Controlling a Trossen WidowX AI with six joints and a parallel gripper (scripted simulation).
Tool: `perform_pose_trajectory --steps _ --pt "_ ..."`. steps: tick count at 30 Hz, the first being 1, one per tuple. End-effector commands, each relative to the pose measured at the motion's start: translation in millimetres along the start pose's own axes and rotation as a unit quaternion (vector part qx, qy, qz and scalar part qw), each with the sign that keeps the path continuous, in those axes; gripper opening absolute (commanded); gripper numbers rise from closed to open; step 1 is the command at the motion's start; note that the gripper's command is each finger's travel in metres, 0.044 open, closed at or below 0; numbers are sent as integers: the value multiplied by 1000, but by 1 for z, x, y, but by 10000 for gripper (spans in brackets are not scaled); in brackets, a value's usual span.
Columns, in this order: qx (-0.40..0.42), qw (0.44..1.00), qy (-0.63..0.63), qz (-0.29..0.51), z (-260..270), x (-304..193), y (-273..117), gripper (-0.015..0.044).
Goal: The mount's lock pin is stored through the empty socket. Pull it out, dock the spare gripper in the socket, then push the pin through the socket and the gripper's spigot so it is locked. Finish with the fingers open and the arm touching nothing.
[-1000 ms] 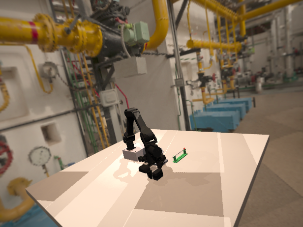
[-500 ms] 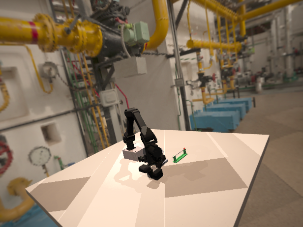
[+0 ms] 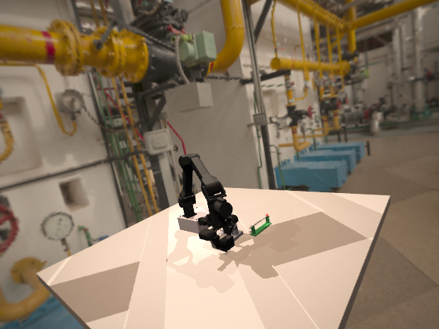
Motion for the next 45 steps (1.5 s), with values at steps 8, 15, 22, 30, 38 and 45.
perform_pose_trajectory --steps 8,15,22,30,38,45 --pt "0 993 -121 0 -1 3 0 0" --pt "0 978 -206 0 -2 5 -1 0" --pt "0 957 -290 0 -2 7 -1 0" --pt "0 923 -384 0 -3 9 -1 0" --pt "0 881 -473 0 -4 12 -2 0" --pt "-1 836 -548 0 -5 14 -2 0"
Point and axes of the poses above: the point midway between the two fingers, 35 mm back from their tips, its own y axis out along the fingers, its own z axis across the jaws, x = y × z, the point moved 6 cm from there along -y, back along the fingers, and after that the axes turned 1 degree about -y, right-handed, at the moved point
